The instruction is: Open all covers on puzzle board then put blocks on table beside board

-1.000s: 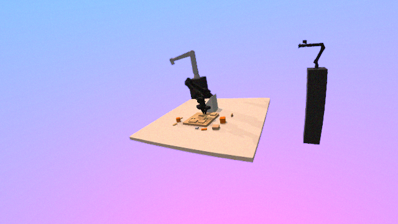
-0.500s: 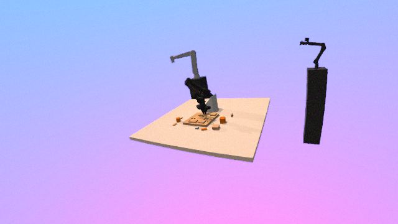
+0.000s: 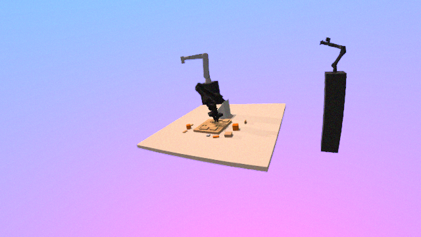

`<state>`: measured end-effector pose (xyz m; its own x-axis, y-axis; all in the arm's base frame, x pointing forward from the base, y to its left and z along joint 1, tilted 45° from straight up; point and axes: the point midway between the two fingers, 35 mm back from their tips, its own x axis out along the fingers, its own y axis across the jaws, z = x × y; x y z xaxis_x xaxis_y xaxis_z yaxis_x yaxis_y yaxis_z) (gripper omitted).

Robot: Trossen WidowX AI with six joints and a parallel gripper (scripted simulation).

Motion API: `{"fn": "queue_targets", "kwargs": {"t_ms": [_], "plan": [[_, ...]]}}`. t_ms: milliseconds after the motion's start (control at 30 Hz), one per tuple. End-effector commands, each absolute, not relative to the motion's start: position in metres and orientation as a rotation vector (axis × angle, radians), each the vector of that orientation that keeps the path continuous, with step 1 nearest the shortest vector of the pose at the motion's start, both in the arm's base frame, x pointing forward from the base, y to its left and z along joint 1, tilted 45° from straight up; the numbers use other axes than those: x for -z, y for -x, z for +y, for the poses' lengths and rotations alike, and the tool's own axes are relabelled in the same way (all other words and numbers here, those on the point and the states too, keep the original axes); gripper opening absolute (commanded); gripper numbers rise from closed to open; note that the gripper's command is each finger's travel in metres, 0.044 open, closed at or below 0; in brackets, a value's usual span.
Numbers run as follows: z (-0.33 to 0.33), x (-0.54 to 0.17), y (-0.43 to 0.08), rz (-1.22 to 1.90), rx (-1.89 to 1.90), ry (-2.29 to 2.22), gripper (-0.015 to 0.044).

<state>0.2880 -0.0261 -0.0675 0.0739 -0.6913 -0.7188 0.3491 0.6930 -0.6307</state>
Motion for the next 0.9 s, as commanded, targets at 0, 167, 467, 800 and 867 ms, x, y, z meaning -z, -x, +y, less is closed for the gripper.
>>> {"fn": "queue_targets", "kwargs": {"t_ms": [0, 167, 467, 800, 867], "plan": [[-0.032, 0.071, -0.284, 1.282, 0.808, 0.340, 0.0144], [-0.035, 0.075, -0.284, 1.282, 0.809, 0.340, 0.0144], [-0.036, 0.076, -0.284, 1.282, 0.809, 0.340, 0.0144], [-0.041, 0.081, -0.285, 1.282, 0.809, 0.341, 0.0144], [-0.043, 0.082, -0.285, 1.282, 0.809, 0.341, 0.0144]]}}
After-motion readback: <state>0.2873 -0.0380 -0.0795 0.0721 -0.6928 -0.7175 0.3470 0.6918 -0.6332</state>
